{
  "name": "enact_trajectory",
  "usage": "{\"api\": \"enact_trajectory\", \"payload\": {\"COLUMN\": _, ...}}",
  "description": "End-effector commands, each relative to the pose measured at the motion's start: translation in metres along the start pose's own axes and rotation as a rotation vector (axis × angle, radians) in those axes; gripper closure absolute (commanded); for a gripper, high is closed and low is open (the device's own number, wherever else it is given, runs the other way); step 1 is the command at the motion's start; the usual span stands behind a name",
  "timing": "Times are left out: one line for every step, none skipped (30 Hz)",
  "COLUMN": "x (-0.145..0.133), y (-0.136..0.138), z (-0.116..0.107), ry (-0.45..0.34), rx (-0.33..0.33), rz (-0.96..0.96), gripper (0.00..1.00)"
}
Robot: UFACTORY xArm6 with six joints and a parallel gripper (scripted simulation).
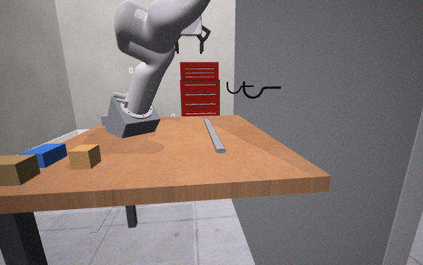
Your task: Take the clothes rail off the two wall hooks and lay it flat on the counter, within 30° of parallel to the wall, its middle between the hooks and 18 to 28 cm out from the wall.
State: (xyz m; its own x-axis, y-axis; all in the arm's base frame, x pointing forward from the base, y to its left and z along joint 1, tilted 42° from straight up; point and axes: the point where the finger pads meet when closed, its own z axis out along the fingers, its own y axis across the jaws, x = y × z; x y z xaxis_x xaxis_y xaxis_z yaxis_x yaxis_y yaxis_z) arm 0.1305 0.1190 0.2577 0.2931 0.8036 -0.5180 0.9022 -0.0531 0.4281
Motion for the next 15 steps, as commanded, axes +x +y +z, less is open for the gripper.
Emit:
{"api": "enact_trajectory", "payload": {"x": 0.000, "y": -0.005, "z": -0.012, "ry": 0.000, "rx": 0.000, "rz": 0.002, "gripper": 0.00}}
{"api": "enact_trajectory", "payload": {"x": 0.000, "y": -0.006, "z": -0.015, "ry": 0.000, "rx": 0.000, "rz": 0.002, "gripper": 0.00}}
{"api": "enact_trajectory", "payload": {"x": 0.000, "y": -0.008, "z": -0.019, "ry": 0.000, "rx": 0.000, "rz": 0.002, "gripper": 0.00}}
{"api": "enact_trajectory", "payload": {"x": 0.000, "y": -0.009, "z": -0.022, "ry": 0.000, "rx": 0.000, "rz": 0.002, "gripper": 0.00}}
{"api": "enact_trajectory", "payload": {"x": 0.000, "y": -0.011, "z": -0.025, "ry": 0.000, "rx": 0.000, "rz": 0.002, "gripper": 0.00}}
{"api": "enact_trajectory", "payload": {"x": 0.000, "y": -0.012, "z": -0.028, "ry": 0.000, "rx": 0.000, "rz": 0.002, "gripper": 0.00}}
{"api": "enact_trajectory", "payload": {"x": 0.000, "y": -0.013, "z": -0.031, "ry": 0.000, "rx": 0.000, "rz": 0.002, "gripper": 0.00}}
{"api": "enact_trajectory", "payload": {"x": 0.000, "y": -0.015, "z": -0.034, "ry": 0.000, "rx": 0.000, "rz": 0.002, "gripper": 0.00}}
{"api": "enact_trajectory", "payload": {"x": 0.000, "y": -0.016, "z": -0.037, "ry": 0.000, "rx": 0.000, "rz": 0.002, "gripper": 0.00}}
{"api": "enact_trajectory", "payload": {"x": 0.000, "y": -0.018, "z": -0.040, "ry": 0.000, "rx": 0.000, "rz": 0.002, "gripper": 0.00}}
{"api": "enact_trajectory", "payload": {"x": 0.000, "y": -0.019, "z": -0.043, "ry": 0.000, "rx": 0.000, "rz": 0.002, "gripper": 0.00}}
{"api": "enact_trajectory", "payload": {"x": 0.000, "y": -0.020, "z": -0.046, "ry": 0.000, "rx": 0.000, "rz": 0.002, "gripper": 0.00}}
{"api": "enact_trajectory", "payload": {"x": 0.000, "y": -0.022, "z": -0.049, "ry": 0.000, "rx": 0.000, "rz": 0.002, "gripper": 0.00}}
{"api": "enact_trajectory", "payload": {"x": 0.000, "y": -0.023, "z": -0.052, "ry": 0.000, "rx": 0.000, "rz": 0.002, "gripper": 0.00}}
{"api": "enact_trajectory", "payload": {"x": 0.000, "y": -0.023, "z": -0.052, "ry": 0.000, "rx": 0.000, "rz": 0.002, "gripper": 0.00}}
